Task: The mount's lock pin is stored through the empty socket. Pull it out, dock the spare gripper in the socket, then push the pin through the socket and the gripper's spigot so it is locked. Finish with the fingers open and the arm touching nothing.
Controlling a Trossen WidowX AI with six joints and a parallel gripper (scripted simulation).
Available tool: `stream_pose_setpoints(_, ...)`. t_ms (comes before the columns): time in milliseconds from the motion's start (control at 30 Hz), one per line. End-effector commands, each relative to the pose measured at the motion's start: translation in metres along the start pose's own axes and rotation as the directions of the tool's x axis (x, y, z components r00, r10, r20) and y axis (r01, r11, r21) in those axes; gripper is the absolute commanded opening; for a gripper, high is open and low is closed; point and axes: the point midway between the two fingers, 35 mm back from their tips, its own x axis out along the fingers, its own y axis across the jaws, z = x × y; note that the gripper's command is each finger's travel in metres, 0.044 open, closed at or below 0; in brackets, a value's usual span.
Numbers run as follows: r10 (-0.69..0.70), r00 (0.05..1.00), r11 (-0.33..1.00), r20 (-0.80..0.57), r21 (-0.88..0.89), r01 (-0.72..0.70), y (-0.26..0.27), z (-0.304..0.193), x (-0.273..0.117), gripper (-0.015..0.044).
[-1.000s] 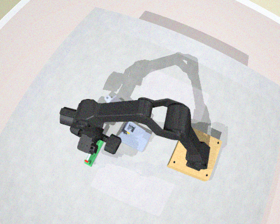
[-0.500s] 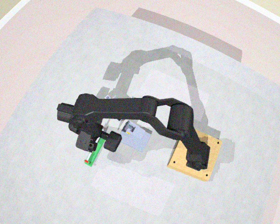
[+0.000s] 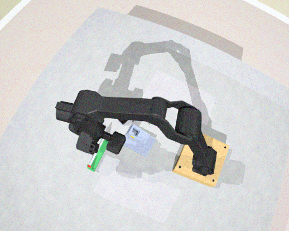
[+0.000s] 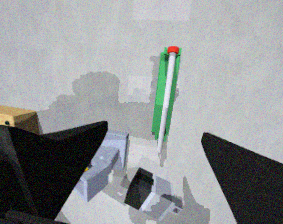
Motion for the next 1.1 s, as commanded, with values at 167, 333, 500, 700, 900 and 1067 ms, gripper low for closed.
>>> stream_pose_setpoints(167, 0.001, 1.000, 1.000, 0.000, 0.000, -0.001, 0.000, 0.002, -0.017, 0.0440)
stream_pose_setpoints(333, 0.000, 1.000, 1.000, 0.000, 0.000, 0.000, 0.002, 0.004, -0.046, 0.0440)
stream_pose_setpoints(500, -0.009, 1.000, 1.000, 0.000, 0.017, 0.009, 0.002, 0.002, -0.050, 0.0440)
stream_pose_setpoints(700, -0.211, 0.977, 0.783, -0.035, 0.592, 0.190, -0.015, -0.056, -0.043, 0.0440)
stream_pose_setpoints(900, -0.412, 0.902, 0.168, -0.132, 0.961, 0.218, -0.016, -0.123, -0.038, 0.0440)
stream_pose_setpoints(1067, -0.516, 0.826, -0.282, -0.224, 0.956, 0.083, -0.005, -0.167, -0.036, 0.0440)
